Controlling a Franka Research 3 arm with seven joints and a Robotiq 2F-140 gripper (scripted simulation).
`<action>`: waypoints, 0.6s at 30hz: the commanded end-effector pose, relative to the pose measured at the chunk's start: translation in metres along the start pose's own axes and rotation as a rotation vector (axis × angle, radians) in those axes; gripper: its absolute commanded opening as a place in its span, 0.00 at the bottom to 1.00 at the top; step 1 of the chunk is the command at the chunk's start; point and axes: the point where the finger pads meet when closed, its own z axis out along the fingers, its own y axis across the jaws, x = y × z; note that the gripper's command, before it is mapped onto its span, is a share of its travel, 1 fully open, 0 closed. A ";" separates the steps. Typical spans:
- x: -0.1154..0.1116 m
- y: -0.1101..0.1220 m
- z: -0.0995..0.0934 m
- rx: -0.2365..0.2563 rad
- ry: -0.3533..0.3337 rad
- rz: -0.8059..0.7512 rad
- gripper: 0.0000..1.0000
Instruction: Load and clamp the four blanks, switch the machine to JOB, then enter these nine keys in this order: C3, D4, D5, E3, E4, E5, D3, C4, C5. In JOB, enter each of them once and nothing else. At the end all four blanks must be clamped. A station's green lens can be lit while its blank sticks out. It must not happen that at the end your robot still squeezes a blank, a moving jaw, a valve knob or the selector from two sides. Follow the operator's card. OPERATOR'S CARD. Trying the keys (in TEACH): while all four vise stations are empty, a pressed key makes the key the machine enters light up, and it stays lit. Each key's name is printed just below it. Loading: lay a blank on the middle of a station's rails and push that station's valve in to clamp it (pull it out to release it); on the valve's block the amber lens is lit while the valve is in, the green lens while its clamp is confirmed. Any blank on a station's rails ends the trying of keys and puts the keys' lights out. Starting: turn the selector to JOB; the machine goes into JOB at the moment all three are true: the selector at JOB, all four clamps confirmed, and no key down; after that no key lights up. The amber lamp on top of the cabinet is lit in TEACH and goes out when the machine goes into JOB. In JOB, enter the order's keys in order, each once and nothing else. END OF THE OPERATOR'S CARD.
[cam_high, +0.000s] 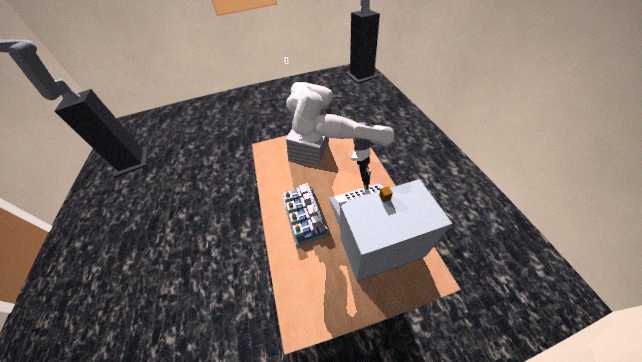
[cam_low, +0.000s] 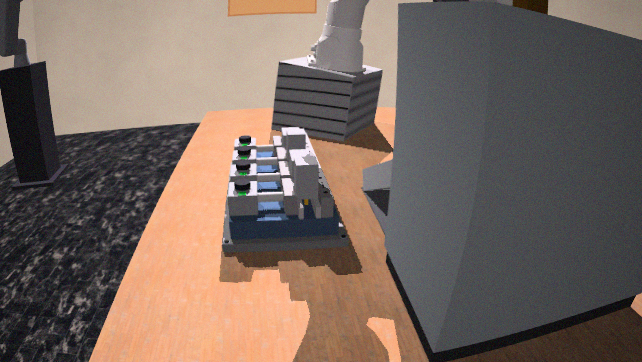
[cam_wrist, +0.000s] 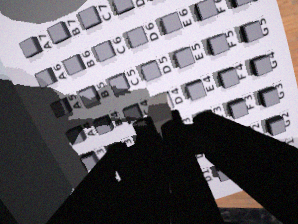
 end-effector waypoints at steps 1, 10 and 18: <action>-0.002 0.000 0.007 -0.001 -0.005 -0.006 0.00; -0.002 0.000 0.015 -0.001 -0.005 -0.006 0.00; -0.002 0.001 0.016 -0.001 -0.005 -0.006 0.00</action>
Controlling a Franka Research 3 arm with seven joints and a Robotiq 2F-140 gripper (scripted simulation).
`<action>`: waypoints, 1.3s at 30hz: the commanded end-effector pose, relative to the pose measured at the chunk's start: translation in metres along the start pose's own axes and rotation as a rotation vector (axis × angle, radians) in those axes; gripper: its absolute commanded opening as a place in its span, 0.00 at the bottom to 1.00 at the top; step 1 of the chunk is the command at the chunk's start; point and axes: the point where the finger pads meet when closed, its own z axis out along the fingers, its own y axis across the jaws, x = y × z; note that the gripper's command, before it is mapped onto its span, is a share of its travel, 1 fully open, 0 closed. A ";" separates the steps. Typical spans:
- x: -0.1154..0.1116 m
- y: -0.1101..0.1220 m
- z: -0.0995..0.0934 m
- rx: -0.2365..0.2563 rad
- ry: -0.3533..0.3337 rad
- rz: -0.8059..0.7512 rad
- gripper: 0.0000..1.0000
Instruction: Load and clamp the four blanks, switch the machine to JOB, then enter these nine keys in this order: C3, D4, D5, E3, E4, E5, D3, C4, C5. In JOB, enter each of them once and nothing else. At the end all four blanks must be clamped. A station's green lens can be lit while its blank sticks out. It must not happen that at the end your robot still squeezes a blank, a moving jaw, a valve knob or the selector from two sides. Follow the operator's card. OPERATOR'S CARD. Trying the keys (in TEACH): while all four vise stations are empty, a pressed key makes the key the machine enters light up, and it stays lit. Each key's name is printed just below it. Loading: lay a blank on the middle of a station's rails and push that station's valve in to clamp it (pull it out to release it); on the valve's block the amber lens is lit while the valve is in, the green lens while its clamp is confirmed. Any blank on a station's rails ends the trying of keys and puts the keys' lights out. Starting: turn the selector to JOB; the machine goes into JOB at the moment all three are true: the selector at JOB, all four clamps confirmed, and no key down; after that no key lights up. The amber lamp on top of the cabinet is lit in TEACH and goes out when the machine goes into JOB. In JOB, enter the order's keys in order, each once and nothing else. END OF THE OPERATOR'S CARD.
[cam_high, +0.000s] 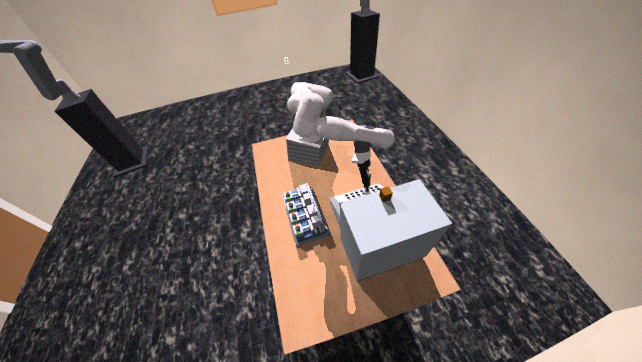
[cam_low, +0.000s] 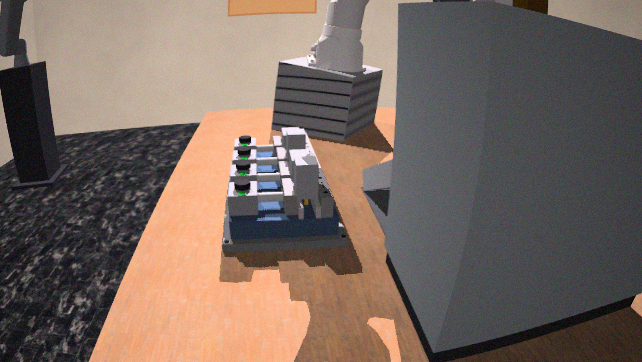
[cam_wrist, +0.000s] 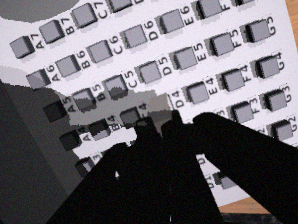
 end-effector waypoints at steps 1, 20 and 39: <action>-0.001 0.000 0.001 0.000 -0.003 -0.005 0.00; -0.001 0.000 0.002 0.000 -0.003 -0.005 0.00; -0.001 0.000 0.011 0.000 -0.003 -0.005 0.00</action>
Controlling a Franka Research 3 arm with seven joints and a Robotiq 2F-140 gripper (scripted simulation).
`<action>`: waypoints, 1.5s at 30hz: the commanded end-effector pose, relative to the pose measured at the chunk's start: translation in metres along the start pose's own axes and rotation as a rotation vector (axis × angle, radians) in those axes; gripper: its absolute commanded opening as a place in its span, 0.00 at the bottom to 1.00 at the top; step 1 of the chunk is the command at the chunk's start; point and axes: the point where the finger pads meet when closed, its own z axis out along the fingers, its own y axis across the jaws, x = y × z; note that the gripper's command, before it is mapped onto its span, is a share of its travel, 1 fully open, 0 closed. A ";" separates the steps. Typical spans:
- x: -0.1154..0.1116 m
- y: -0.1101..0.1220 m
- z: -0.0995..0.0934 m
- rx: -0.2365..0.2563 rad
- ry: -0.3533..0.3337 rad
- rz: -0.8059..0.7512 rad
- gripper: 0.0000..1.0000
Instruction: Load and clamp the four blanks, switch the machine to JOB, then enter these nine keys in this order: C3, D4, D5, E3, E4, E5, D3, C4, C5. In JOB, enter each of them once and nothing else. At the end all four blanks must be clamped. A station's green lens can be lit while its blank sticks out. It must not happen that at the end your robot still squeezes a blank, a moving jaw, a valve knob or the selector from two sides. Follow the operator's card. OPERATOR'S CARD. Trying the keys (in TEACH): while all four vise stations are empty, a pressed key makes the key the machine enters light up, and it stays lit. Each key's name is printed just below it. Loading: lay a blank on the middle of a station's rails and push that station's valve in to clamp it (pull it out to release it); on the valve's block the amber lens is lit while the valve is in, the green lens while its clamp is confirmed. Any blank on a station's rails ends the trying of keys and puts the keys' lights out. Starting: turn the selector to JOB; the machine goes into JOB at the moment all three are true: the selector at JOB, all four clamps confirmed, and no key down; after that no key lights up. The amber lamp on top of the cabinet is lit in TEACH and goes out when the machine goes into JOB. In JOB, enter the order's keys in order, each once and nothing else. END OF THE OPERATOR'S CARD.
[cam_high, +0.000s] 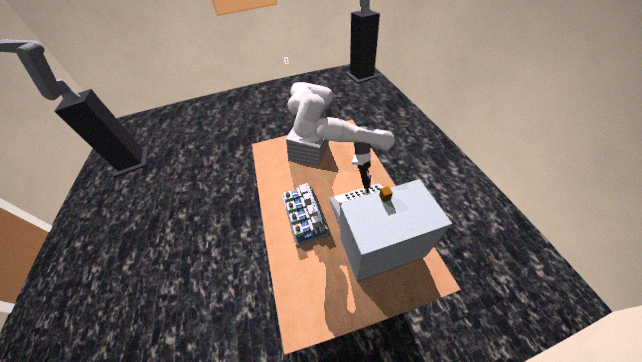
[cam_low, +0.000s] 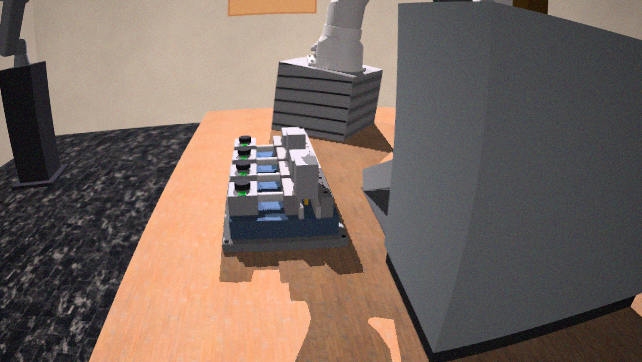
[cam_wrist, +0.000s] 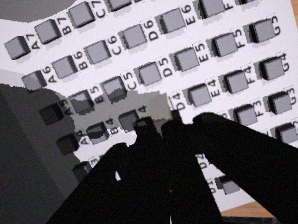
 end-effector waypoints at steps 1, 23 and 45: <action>-0.001 0.000 0.003 0.000 -0.004 -0.005 0.00; -0.001 0.000 0.007 0.000 -0.004 -0.005 0.00; -0.001 0.000 0.007 0.000 -0.004 -0.005 0.00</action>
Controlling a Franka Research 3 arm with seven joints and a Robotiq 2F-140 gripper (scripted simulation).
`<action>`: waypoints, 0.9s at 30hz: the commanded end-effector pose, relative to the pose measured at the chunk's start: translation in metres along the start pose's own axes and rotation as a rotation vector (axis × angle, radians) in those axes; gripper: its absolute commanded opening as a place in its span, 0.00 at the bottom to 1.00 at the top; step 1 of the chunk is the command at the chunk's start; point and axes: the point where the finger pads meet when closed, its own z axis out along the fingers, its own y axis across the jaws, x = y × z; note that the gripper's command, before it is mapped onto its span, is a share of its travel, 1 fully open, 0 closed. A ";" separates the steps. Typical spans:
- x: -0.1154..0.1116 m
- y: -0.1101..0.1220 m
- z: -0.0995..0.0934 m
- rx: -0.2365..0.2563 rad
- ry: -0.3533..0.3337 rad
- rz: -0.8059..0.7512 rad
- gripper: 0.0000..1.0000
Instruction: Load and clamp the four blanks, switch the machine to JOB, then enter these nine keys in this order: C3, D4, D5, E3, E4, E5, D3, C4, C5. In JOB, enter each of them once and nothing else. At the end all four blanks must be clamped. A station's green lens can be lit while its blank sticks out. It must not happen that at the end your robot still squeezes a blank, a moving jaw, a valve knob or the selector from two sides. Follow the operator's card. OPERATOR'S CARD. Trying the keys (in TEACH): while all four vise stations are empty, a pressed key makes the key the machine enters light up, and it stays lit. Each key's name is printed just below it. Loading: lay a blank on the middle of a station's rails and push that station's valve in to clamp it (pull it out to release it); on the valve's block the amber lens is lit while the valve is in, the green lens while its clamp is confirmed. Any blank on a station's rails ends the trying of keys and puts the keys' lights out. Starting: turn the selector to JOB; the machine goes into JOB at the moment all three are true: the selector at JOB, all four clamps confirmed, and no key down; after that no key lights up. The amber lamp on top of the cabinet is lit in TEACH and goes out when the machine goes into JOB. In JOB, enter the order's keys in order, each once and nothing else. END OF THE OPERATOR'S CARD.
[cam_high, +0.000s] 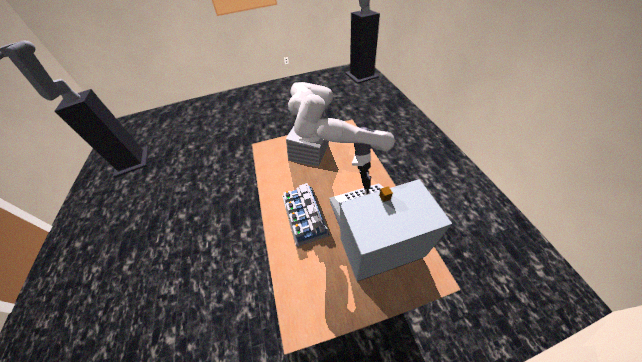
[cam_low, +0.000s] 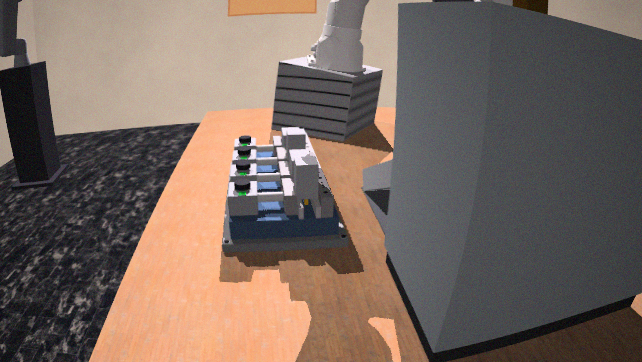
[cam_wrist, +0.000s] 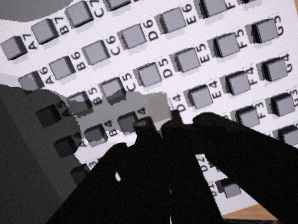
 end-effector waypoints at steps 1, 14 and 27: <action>-0.001 0.000 0.001 0.000 -0.005 -0.004 0.00; -0.001 0.000 -0.011 0.000 -0.005 -0.004 0.00; -0.001 0.000 -0.030 0.000 -0.005 -0.004 0.00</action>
